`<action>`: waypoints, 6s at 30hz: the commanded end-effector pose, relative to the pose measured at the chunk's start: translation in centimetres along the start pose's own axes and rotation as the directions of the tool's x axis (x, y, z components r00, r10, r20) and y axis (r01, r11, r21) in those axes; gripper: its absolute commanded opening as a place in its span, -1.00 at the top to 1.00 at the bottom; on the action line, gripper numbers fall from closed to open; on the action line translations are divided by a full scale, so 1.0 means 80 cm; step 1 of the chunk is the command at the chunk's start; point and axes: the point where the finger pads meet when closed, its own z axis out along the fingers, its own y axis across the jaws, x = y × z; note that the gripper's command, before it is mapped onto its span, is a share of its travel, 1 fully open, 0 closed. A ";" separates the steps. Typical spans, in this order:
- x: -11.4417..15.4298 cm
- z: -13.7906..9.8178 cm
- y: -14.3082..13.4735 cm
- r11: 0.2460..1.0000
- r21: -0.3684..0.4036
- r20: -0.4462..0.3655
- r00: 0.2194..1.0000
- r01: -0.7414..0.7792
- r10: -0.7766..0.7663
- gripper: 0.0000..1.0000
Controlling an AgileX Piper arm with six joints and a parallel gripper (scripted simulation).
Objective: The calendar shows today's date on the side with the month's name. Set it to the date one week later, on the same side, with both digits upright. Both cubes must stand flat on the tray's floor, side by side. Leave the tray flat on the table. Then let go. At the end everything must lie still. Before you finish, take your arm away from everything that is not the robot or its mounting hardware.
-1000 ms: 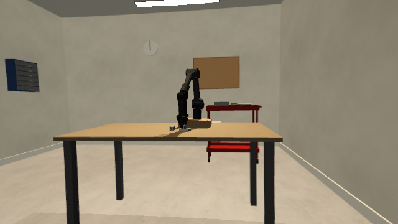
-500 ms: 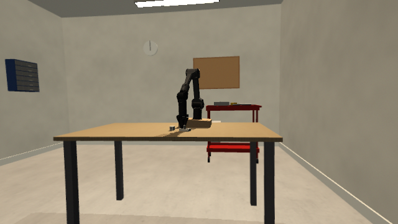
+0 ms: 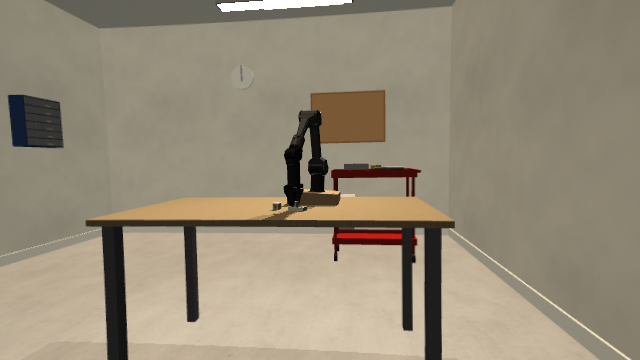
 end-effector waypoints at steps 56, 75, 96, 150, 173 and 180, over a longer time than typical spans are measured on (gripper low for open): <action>0.000 -0.112 0.000 1.000 0.000 0.000 1.000 0.000 0.000 -1.00; -0.007 -0.110 0.001 0.982 0.002 -0.001 0.982 0.187 -0.187 -1.00; -0.043 -0.101 0.004 0.332 0.000 -0.002 0.332 0.943 -0.943 -1.00; -0.110 -0.085 0.001 -1.000 -0.003 0.000 -1.000 0.013 -0.013 -0.17; -0.110 -0.085 0.001 -1.000 -0.003 0.000 -1.000 0.013 -0.013 -0.17; -0.110 -0.085 0.001 -1.000 -0.003 0.000 -1.000 0.013 -0.013 -0.17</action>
